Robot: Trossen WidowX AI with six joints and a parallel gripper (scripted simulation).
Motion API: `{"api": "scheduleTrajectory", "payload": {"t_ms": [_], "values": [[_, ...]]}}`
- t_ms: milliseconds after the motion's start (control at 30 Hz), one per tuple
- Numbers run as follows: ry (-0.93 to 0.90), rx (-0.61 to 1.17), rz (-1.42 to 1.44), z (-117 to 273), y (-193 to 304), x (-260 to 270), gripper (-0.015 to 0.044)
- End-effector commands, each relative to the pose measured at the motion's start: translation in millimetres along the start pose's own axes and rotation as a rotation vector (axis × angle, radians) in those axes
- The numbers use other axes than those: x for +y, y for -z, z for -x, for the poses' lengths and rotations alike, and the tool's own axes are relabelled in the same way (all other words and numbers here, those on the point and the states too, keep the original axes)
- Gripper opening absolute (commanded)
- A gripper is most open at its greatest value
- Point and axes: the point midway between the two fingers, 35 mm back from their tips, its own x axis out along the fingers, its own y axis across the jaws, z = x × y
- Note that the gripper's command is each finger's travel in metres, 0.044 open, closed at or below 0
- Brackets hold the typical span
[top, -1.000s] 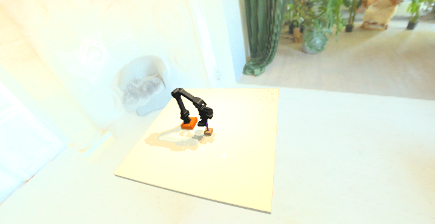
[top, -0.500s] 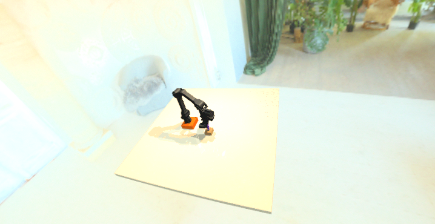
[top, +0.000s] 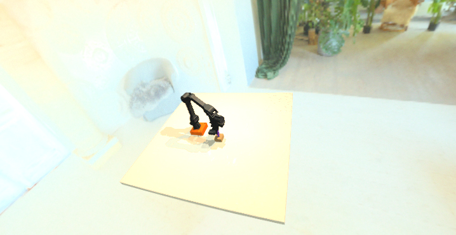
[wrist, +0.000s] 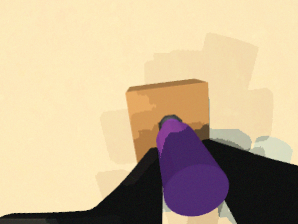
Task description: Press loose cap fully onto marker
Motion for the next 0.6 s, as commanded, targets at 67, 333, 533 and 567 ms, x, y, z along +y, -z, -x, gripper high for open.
{"api": "scheduleTrajectory", "payload": {"t_ms": [67, 333, 533, 567], "values": [[0.0, 0.0, 0.0, 0, 0, 0, 0.0236], [0.0, 0.0, 0.0, 0, 0, 0, 0.044], [0.0, 0.0, 0.0, 44, -3, -1, 0.044], [0.0, 0.0, 0.0, 57, -2, -1, 0.044]]}}
